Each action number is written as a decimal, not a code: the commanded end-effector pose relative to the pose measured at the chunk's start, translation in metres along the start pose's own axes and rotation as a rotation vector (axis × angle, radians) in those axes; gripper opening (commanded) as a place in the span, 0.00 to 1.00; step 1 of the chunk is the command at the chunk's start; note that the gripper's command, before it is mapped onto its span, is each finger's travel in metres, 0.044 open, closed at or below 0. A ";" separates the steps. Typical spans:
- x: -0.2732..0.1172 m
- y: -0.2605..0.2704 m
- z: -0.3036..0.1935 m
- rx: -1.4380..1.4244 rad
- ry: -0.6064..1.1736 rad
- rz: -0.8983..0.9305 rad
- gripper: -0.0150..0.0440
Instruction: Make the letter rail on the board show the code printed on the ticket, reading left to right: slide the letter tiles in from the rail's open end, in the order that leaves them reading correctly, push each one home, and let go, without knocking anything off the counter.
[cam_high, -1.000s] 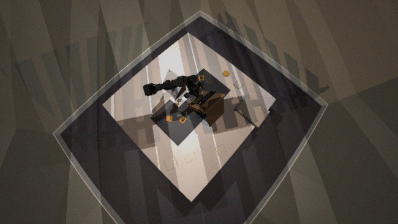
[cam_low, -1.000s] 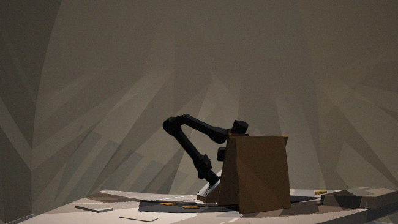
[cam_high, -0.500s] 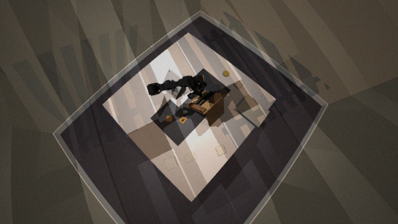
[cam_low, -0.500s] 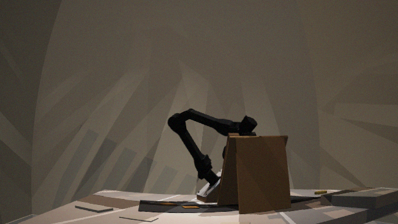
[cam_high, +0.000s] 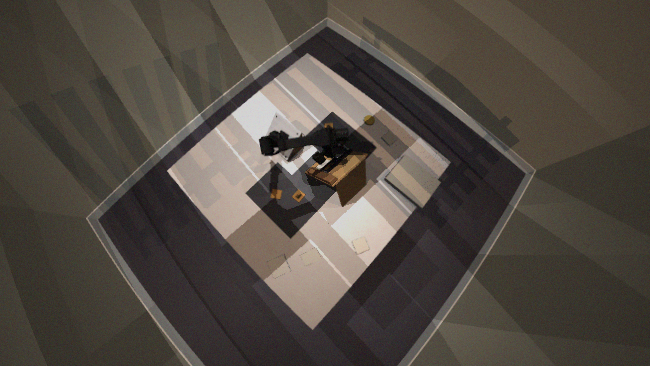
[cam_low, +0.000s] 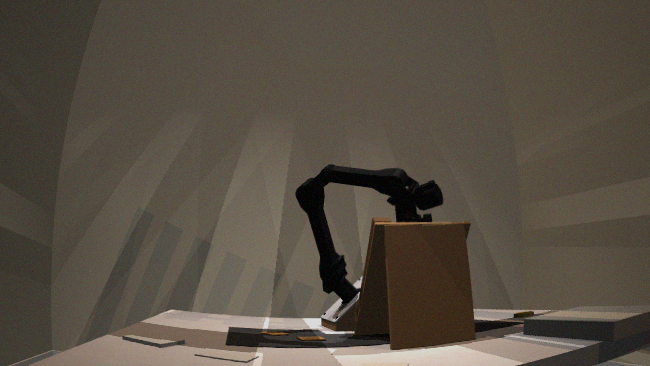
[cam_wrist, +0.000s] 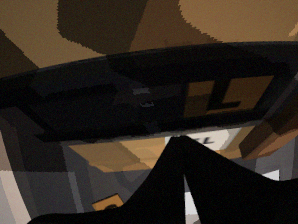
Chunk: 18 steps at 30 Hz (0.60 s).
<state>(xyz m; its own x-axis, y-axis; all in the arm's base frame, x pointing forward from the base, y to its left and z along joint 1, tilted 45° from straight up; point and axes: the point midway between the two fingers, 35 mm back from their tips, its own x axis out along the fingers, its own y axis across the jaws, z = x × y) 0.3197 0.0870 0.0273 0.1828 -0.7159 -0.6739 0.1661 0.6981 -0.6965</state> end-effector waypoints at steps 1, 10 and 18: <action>-0.003 -0.001 0.002 0.016 0.045 -0.006 0.25; 0.000 -0.001 0.003 0.016 0.044 -0.006 0.25; 0.004 -0.001 0.007 0.017 0.044 -0.006 0.25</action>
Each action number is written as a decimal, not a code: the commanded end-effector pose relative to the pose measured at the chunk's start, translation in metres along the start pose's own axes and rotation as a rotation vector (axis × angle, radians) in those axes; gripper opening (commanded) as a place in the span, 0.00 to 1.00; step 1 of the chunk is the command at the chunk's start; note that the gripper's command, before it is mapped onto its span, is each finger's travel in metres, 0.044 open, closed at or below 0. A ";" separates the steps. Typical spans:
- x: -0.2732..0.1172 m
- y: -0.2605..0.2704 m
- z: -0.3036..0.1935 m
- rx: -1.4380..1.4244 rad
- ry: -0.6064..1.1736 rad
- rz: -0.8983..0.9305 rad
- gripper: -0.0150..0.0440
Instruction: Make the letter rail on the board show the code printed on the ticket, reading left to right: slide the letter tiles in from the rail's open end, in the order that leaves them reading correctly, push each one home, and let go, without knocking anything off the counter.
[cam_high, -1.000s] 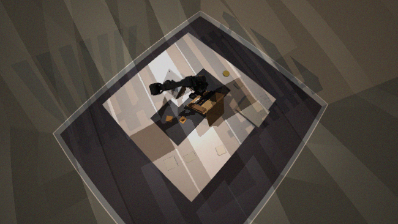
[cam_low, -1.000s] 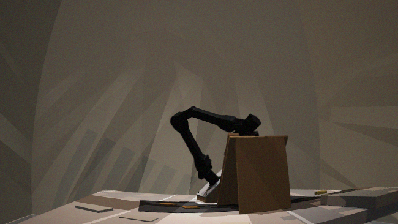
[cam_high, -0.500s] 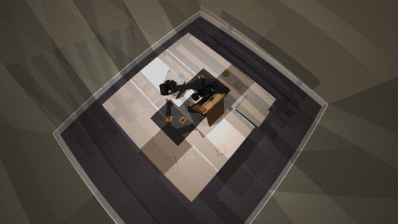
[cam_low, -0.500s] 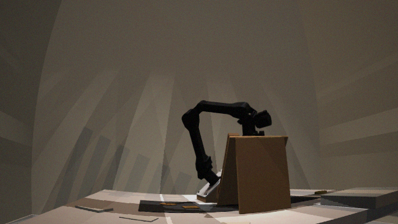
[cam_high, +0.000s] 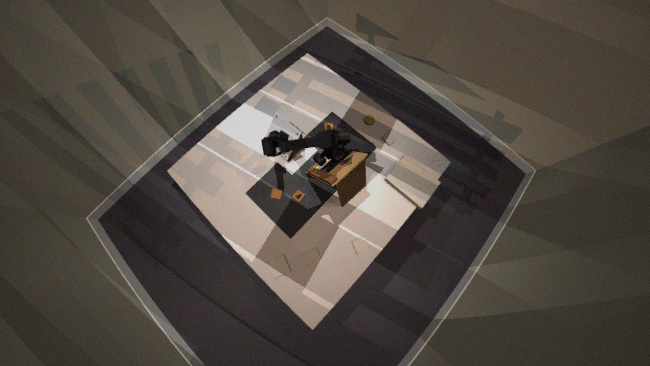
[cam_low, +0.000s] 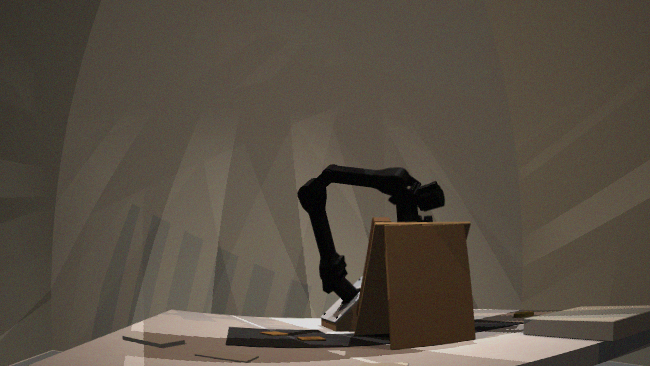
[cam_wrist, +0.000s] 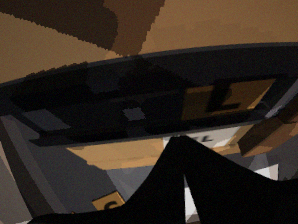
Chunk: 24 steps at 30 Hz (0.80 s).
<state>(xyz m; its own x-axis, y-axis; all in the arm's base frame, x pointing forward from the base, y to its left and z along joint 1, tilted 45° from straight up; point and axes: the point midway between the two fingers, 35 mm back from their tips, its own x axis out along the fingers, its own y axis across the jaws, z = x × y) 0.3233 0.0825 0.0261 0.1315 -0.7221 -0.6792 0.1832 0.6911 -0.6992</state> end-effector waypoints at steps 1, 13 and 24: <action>0.000 0.001 0.004 0.001 -0.007 0.003 0.25; 0.003 0.001 0.009 0.001 -0.007 0.003 0.25; 0.006 0.001 0.013 0.001 -0.007 0.003 0.25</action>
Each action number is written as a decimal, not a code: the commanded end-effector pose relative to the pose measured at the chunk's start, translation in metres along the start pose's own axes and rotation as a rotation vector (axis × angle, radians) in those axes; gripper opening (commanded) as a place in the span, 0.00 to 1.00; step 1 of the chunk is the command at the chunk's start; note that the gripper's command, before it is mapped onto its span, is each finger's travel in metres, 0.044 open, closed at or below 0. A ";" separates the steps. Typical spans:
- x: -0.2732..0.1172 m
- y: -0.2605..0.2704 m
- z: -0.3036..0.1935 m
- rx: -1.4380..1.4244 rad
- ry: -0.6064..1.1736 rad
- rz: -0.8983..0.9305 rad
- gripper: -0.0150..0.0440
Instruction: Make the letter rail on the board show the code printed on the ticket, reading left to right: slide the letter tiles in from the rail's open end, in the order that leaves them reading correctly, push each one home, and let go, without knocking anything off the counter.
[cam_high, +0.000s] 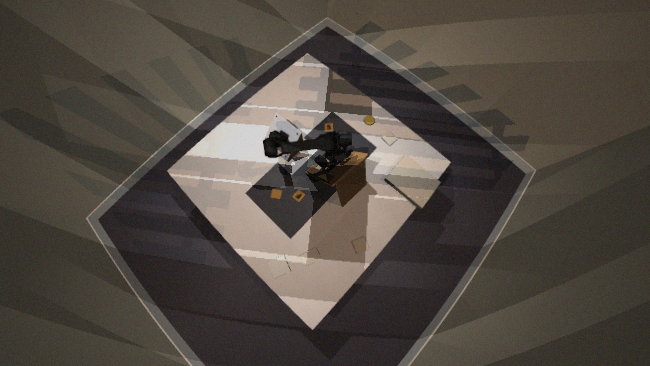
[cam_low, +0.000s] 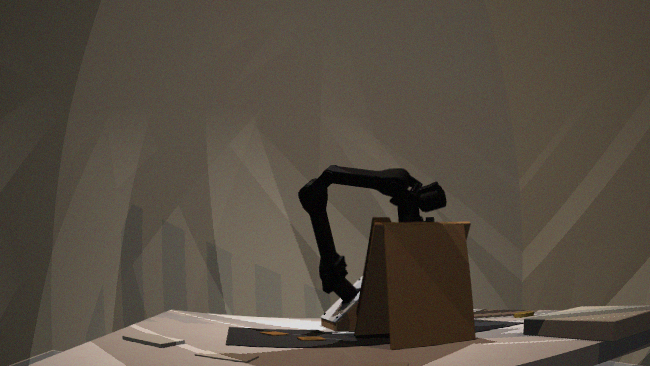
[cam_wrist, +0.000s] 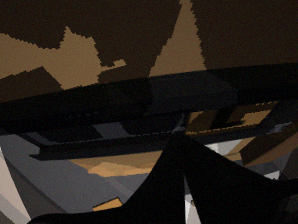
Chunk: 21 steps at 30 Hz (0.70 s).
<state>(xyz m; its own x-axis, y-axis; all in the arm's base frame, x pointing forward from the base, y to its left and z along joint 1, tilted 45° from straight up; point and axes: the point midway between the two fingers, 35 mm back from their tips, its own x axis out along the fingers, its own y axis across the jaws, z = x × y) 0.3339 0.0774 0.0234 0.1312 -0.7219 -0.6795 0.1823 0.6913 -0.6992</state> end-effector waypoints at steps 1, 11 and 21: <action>0.000 0.000 0.004 0.002 -0.008 0.003 0.25; 0.003 0.000 0.007 0.002 -0.008 0.003 0.25; 0.007 0.000 0.011 0.002 -0.008 0.003 0.25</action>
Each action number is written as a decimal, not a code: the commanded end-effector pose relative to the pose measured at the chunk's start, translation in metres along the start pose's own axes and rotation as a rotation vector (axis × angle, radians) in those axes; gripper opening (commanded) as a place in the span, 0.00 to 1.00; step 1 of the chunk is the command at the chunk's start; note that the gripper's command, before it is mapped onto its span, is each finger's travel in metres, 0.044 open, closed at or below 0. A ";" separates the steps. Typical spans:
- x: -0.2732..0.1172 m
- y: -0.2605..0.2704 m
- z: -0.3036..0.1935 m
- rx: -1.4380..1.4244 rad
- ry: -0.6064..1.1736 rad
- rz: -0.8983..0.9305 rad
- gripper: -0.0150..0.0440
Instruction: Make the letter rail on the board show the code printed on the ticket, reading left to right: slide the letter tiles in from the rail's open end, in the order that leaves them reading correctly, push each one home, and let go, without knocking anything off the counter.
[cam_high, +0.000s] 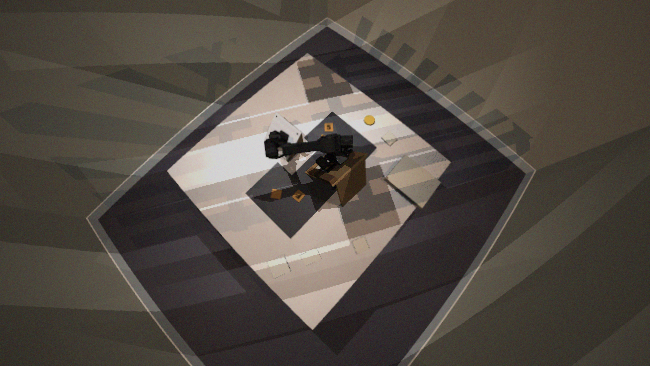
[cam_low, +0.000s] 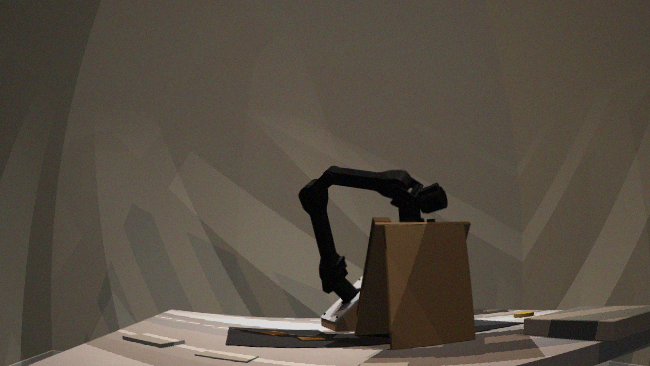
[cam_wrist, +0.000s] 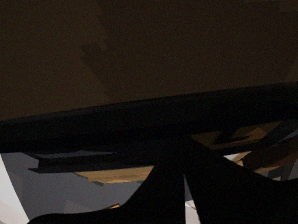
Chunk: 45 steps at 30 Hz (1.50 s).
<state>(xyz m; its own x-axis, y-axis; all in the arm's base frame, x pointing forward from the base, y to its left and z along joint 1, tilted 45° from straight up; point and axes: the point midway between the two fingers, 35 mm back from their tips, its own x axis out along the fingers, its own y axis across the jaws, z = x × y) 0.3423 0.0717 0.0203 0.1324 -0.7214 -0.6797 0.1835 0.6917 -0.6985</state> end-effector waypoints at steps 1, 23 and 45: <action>0.000 0.000 0.003 0.001 -0.007 0.002 0.25; 0.000 -0.007 -0.001 0.001 -0.007 0.002 0.25; 0.000 -0.015 0.000 0.000 -0.007 0.001 0.25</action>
<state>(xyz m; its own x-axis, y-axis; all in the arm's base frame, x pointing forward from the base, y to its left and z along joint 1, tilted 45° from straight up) 0.3397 0.0627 0.0292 0.1376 -0.7188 -0.6814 0.1875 0.6945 -0.6947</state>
